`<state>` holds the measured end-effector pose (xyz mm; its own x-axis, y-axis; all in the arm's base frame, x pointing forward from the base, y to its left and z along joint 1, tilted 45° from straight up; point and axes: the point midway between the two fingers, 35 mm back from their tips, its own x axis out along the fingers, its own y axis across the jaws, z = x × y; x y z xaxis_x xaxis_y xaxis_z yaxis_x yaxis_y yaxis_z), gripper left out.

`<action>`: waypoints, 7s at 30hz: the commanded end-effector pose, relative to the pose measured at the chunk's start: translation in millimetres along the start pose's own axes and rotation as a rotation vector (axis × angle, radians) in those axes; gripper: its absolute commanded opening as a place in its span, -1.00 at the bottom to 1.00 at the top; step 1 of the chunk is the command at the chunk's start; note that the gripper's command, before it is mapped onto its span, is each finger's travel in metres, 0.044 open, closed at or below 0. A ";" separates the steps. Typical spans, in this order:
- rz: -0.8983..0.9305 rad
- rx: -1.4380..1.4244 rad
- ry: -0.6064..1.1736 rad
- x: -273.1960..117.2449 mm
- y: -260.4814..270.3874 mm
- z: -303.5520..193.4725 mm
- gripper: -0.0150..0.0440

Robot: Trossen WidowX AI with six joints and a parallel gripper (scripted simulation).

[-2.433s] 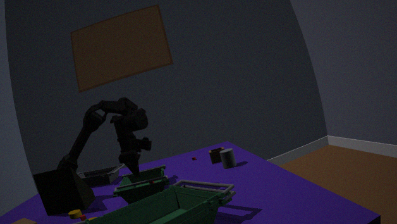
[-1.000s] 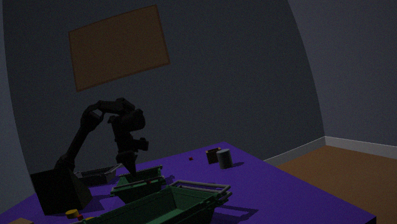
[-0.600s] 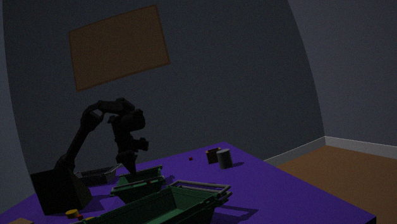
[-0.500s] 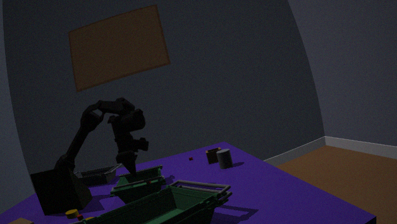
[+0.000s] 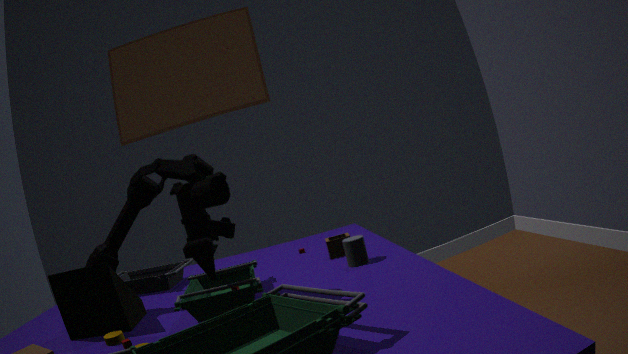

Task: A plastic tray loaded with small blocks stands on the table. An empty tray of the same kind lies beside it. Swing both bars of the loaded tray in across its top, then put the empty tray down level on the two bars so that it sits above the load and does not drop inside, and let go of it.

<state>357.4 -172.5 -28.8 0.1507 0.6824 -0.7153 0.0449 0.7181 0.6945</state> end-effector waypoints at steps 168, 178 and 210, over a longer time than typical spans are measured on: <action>0.033 0.228 0.019 17.4 394.0 -329.8 -0.49; 0.034 0.227 0.018 -11.0 390.4 -333.0 -0.49; 0.030 0.225 0.009 -68.4 427.1 -325.5 -0.49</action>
<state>45.9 134.9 271.9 0.1345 0.6864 -0.7146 0.2745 0.6671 0.6925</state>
